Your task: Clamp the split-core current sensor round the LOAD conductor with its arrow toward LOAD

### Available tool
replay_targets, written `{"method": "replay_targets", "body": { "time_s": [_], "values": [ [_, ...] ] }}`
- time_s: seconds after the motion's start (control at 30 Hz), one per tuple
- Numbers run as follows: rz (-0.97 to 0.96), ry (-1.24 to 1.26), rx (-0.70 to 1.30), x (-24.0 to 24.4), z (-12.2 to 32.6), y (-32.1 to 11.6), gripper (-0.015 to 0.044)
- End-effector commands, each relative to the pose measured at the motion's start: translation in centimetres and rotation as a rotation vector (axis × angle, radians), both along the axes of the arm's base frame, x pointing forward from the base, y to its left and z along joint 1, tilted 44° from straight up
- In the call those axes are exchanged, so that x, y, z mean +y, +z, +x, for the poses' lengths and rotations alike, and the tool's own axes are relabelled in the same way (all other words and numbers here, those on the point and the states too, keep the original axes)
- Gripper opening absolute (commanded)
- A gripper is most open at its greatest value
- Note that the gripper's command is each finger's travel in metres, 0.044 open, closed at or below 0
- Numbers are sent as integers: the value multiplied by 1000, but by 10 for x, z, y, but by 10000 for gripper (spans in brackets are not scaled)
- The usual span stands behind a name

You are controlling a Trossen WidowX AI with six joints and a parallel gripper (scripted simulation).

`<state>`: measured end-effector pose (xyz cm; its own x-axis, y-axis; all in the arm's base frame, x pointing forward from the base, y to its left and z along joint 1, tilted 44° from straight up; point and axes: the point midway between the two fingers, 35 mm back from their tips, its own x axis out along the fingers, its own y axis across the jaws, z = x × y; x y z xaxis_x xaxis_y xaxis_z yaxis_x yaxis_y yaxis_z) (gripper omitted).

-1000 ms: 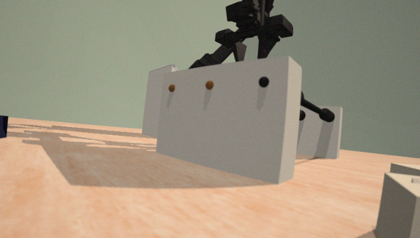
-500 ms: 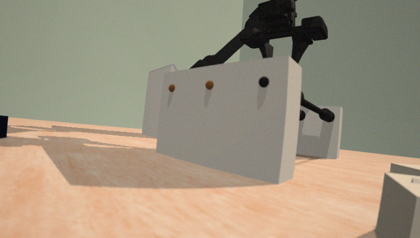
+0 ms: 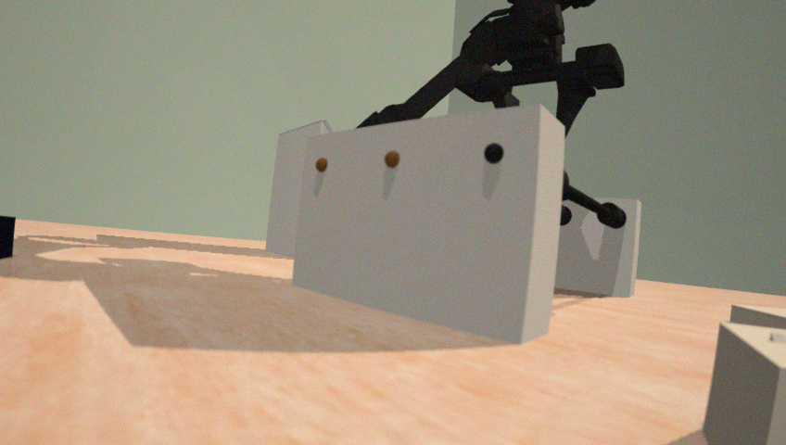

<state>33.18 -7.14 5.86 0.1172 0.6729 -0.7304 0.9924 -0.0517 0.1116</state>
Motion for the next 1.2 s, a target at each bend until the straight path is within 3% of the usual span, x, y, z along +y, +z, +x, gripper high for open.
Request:
{"method": "replay_targets", "body": {
  "time_s": [0.0,1.17],
  "values": [
    [6,-8,3,4,1,-5,0],
    [2,0,-1,22,4,-23,0]
  ]
}}
